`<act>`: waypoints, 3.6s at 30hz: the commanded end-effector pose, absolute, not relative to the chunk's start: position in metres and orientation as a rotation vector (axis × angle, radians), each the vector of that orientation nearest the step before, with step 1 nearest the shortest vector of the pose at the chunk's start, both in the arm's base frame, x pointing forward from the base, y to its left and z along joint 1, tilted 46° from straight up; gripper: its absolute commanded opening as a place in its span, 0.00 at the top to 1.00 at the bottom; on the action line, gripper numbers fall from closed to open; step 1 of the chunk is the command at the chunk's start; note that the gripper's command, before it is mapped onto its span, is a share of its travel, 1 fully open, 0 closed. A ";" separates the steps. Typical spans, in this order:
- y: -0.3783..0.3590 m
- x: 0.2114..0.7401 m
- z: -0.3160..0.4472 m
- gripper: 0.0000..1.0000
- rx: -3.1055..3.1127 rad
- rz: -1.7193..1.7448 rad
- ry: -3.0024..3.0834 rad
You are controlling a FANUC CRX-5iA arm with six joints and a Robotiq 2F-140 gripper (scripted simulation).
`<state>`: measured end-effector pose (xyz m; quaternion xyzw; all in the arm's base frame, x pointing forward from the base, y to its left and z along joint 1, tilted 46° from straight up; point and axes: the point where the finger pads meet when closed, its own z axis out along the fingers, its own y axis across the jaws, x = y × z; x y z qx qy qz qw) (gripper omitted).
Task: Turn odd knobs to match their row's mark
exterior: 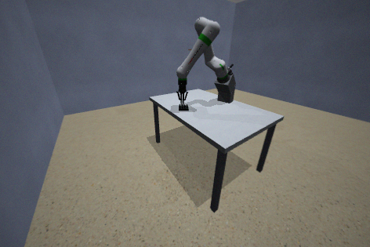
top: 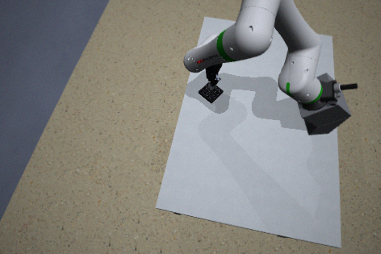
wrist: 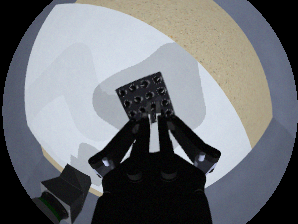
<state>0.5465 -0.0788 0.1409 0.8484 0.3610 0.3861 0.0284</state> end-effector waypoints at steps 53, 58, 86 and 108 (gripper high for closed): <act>-0.088 0.521 0.168 0.88 2.618 1.192 1.114; -0.088 0.521 0.168 0.00 2.618 1.192 1.114; -0.110 0.456 0.234 0.00 2.618 1.192 1.114; -0.111 0.454 0.237 0.00 2.618 1.192 1.114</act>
